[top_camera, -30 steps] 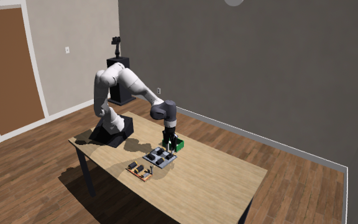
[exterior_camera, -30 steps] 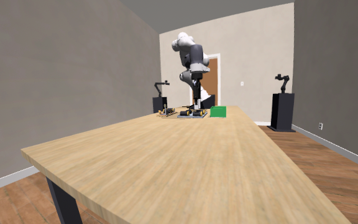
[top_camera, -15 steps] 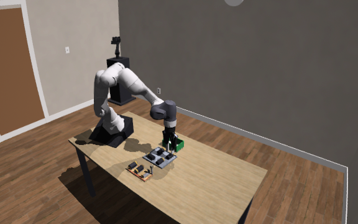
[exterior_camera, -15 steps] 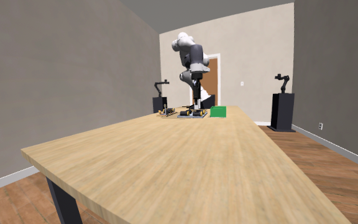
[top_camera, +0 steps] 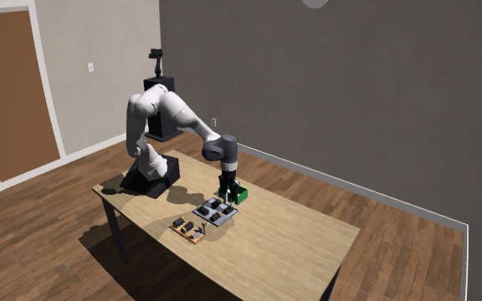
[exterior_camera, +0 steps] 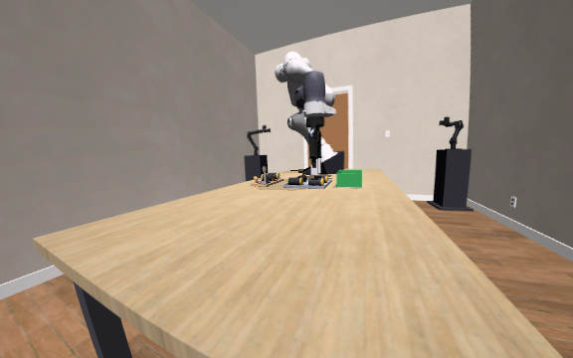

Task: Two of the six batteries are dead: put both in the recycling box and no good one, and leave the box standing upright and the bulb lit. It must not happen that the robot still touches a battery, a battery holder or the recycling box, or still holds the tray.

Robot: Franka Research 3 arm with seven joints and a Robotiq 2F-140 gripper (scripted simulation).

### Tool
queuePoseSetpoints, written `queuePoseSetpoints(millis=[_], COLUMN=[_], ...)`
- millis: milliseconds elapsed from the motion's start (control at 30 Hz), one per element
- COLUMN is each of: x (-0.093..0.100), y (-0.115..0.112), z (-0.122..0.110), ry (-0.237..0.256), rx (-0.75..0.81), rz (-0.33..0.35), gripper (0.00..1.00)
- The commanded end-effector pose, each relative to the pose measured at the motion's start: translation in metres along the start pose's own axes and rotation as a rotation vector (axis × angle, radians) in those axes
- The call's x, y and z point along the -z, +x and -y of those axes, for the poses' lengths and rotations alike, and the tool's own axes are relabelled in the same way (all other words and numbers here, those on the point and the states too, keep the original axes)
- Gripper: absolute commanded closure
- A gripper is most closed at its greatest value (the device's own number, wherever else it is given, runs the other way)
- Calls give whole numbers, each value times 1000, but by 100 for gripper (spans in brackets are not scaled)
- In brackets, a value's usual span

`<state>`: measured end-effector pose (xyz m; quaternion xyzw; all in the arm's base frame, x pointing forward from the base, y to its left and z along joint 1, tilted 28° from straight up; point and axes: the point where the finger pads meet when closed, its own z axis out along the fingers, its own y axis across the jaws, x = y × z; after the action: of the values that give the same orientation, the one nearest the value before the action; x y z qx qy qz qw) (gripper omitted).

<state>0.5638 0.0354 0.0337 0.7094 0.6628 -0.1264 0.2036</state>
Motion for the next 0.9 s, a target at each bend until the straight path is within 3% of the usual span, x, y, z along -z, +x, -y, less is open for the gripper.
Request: queuePoseSetpoints(millis=[0,267,567,867], x=[1,-2,-34,-36], y=[1,1,1,1], z=[0,0,0,0], ry=[-3,-3,-3,-3], rx=[3,3,3,3], rz=[-1,-1,-1,-1], gripper=[71,71,71,71])
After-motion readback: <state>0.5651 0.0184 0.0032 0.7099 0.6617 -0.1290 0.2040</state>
